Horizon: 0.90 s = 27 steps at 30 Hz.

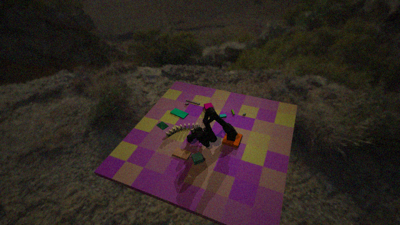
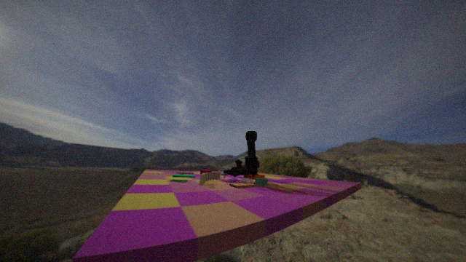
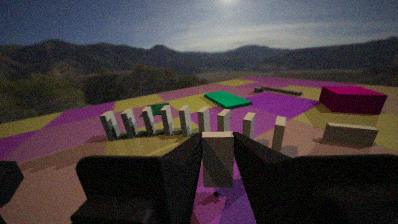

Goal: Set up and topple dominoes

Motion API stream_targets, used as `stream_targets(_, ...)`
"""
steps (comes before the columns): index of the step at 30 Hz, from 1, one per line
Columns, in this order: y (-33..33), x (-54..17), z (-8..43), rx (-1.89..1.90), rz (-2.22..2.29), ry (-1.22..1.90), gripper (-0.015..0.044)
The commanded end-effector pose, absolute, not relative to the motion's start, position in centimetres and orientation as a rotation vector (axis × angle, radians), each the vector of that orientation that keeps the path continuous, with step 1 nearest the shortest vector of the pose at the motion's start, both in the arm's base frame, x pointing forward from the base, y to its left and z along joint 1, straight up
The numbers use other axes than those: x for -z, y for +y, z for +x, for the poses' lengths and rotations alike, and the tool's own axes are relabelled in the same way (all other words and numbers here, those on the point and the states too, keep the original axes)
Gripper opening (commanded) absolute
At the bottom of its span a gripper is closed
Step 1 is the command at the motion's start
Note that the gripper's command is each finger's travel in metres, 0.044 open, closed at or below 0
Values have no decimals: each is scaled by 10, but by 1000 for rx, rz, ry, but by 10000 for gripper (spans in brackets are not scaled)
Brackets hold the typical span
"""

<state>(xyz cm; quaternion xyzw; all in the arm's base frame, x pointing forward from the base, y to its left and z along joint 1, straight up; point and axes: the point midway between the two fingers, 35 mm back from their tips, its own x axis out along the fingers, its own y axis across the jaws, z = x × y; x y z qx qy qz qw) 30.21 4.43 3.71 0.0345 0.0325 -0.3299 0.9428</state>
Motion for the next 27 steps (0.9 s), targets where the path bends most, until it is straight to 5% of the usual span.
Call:
stream_targets(1,42,-28,300,671,67,69,107)
stream_targets(13,42,-27,300,671,67,69,107)
stream_targets(25,42,-27,300,671,67,69,422)
stream_targets(27,42,-27,300,671,67,69,440)
